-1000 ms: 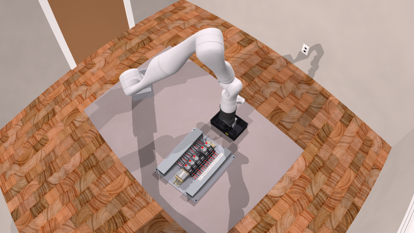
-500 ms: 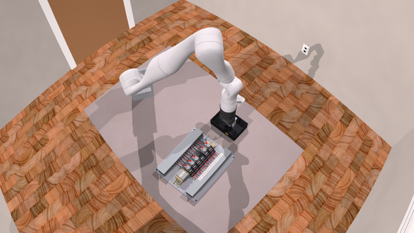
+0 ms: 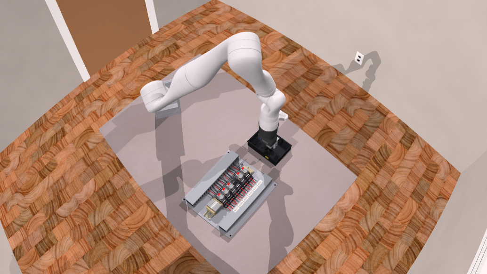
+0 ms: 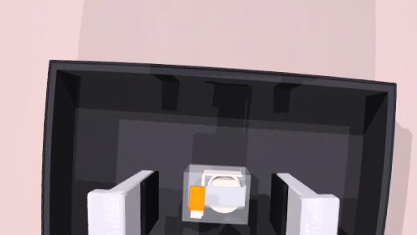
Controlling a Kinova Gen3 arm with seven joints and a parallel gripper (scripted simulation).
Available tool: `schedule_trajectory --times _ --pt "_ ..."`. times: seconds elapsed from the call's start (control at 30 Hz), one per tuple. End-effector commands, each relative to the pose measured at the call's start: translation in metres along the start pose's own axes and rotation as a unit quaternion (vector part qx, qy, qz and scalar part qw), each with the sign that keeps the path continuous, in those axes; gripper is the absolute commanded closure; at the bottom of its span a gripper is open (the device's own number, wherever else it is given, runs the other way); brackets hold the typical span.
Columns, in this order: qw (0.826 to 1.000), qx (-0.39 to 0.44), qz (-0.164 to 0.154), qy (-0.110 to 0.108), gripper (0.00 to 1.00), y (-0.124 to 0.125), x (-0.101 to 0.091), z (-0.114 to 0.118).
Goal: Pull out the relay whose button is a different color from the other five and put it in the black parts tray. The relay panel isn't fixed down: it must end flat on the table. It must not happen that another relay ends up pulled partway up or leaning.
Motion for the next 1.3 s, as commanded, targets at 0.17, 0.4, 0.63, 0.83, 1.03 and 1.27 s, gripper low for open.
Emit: schedule_trajectory --times 0.17,0.4,0.63,0.83,1.03,1.27 --pt "1.000 0.000 0.001 -0.001 0.02 0.000 -0.004 0.000" --pt "1.000 0.000 0.001 -0.001 0.02 0.000 -0.007 0.000" --pt "1.000 0.000 0.001 -0.001 0.02 0.000 -0.011 0.000" --pt "1.000 0.000 0.001 -0.001 0.02 0.000 -0.012 0.000" --pt "1.000 0.000 0.001 -0.001 0.02 0.000 -0.015 0.000" --pt "1.000 0.000 0.001 -0.001 0.02 0.000 -0.017 0.000"
Point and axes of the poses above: the point where the finger pads meet when closed, its own x axis out along the fingers, its own z axis across the jaws, y = z × x, the point moved 4 cm from there along -x, back along the fingers, and after that the axes turned 10 degrees about -x, right-handed, at the moved point
